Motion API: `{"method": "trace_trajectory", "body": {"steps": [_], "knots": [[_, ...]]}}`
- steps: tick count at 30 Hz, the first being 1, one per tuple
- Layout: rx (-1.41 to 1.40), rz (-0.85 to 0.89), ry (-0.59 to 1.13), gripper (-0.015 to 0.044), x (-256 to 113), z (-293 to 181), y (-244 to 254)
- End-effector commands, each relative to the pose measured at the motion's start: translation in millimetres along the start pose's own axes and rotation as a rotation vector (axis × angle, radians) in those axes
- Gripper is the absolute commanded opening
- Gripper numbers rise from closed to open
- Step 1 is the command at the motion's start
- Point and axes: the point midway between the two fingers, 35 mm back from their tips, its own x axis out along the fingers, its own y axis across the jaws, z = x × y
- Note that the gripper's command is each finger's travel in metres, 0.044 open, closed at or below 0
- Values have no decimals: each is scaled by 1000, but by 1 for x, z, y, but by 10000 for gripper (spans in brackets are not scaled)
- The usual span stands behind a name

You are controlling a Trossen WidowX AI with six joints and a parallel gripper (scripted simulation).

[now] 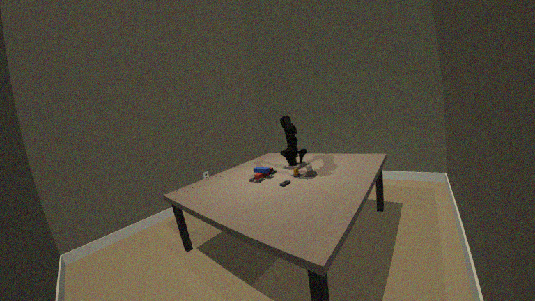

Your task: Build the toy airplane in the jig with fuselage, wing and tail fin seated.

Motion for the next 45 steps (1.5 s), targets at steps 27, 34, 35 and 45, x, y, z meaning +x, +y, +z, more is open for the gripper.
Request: {"method": "trace_trajectory", "body": {"steps": [27, 34, 35, 45], "knots": [[4, 3, -4, 440, 54, 1, 1], [4, 3, -4, 440, 65, 0, 1], [4, 3, -4, 440, 67, 0, 1], [4, 3, -4, 414, 78, -1, 0]]}}
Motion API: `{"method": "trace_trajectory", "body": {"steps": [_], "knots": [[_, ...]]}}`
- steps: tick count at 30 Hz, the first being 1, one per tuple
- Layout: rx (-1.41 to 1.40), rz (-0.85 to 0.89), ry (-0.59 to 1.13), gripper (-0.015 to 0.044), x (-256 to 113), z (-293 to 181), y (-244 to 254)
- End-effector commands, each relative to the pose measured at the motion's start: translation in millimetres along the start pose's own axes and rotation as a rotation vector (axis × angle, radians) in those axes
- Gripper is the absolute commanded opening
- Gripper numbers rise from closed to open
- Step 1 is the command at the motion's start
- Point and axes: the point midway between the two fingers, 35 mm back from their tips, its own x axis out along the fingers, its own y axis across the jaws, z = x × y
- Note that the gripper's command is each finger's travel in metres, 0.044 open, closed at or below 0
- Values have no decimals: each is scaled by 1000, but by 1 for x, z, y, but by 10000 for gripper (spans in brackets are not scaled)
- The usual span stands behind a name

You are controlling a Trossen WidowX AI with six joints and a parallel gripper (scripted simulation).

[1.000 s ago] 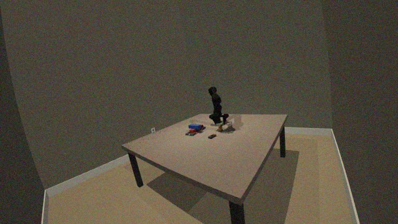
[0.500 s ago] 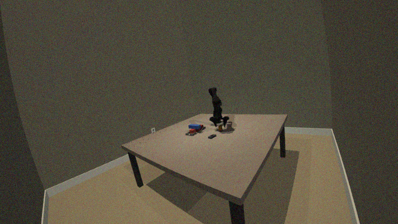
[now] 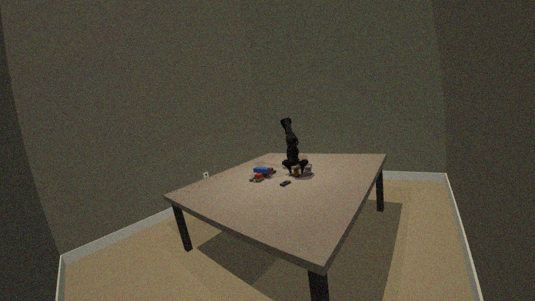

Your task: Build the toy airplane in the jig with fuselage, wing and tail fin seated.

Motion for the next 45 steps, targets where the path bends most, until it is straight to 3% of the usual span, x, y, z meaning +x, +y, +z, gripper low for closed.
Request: {"method": "trace_trajectory", "body": {"steps": [1, 13, 21, 31, 45], "knots": [[-5, -2, 4, 387, 3, -2, -1], [-5, -2, 4, 72, 3, -2, -1], [-5, -2, 4, 0, 3, -2, -1], [5, 44, -83, 0, -15, 15, 8], [2, 30, -55, 0, -52, 15, 8]]}}
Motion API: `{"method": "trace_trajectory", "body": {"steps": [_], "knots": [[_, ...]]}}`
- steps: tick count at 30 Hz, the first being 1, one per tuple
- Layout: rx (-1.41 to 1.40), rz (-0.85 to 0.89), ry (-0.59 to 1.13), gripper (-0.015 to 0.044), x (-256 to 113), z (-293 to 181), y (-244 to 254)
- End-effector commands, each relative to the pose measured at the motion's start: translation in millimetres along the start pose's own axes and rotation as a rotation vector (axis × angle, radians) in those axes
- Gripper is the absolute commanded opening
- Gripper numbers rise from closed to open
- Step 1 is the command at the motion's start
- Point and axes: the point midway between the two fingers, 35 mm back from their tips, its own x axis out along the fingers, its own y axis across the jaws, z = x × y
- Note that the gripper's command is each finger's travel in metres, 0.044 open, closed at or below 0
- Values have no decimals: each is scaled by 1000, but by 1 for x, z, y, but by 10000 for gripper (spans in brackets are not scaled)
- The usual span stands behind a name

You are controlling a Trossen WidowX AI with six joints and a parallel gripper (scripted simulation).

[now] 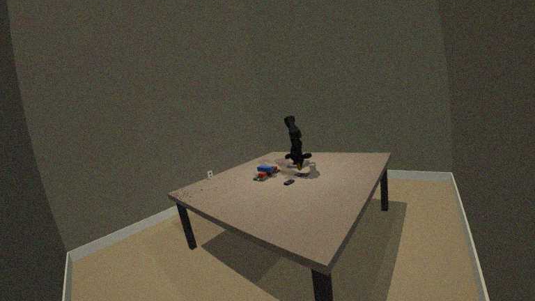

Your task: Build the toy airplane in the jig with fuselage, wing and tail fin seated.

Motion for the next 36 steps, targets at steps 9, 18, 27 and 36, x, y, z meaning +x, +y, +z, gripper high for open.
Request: {"method": "trace_trajectory", "body": {"steps": [9, 18, 27, 36], "knots": [[2, -5, 14, 0, -38, 1, 1], [0, -16, 35, 0, -65, -3, -1], [-2, -25, 52, 0, -89, -9, -5], [2, -27, 52, 0, -84, 3, -27]]}}
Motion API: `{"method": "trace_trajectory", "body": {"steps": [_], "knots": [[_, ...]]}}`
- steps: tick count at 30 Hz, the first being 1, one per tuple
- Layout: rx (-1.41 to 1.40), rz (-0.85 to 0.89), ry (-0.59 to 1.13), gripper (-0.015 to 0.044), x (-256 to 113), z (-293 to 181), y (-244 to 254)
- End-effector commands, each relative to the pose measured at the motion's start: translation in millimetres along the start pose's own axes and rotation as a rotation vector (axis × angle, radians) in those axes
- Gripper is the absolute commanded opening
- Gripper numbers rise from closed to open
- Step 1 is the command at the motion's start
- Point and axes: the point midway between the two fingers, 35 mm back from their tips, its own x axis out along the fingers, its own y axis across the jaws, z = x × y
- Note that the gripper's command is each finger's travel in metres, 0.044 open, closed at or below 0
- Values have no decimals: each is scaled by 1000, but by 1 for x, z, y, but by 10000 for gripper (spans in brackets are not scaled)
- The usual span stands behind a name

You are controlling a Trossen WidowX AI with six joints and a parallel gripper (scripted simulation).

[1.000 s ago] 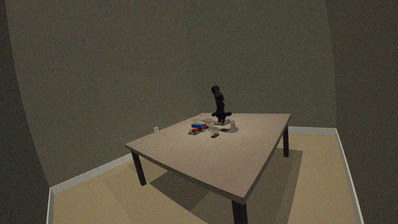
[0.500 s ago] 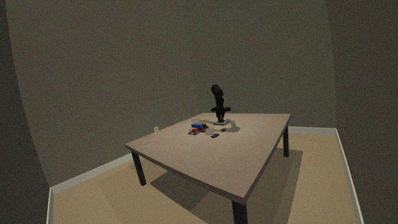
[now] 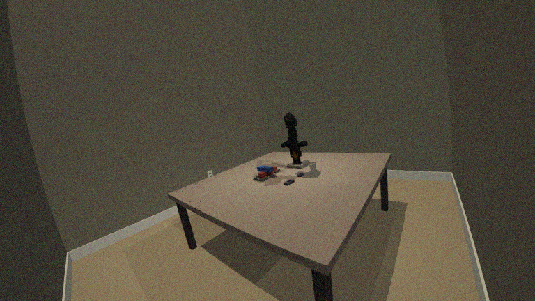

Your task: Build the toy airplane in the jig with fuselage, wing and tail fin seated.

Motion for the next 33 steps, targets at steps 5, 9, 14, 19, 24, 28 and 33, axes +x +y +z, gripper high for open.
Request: {"method": "trace_trajectory", "body": {"steps": [5, 9, 14, 19, 24, 28, 33], "knots": [[3, 2, 0, 0, 5, 10, -21], [6, 2, 0, 0, 7, 14, -34], [9, 1, 0, 0, 10, 19, -49], [12, 0, 0, 0, 13, 22, -65], [34, 2, 0, 0, 16, 24, -81], [54, 4, 0, 0, 18, 25, -93], [66, 5, -1, 0, 21, 25, -108]]}}
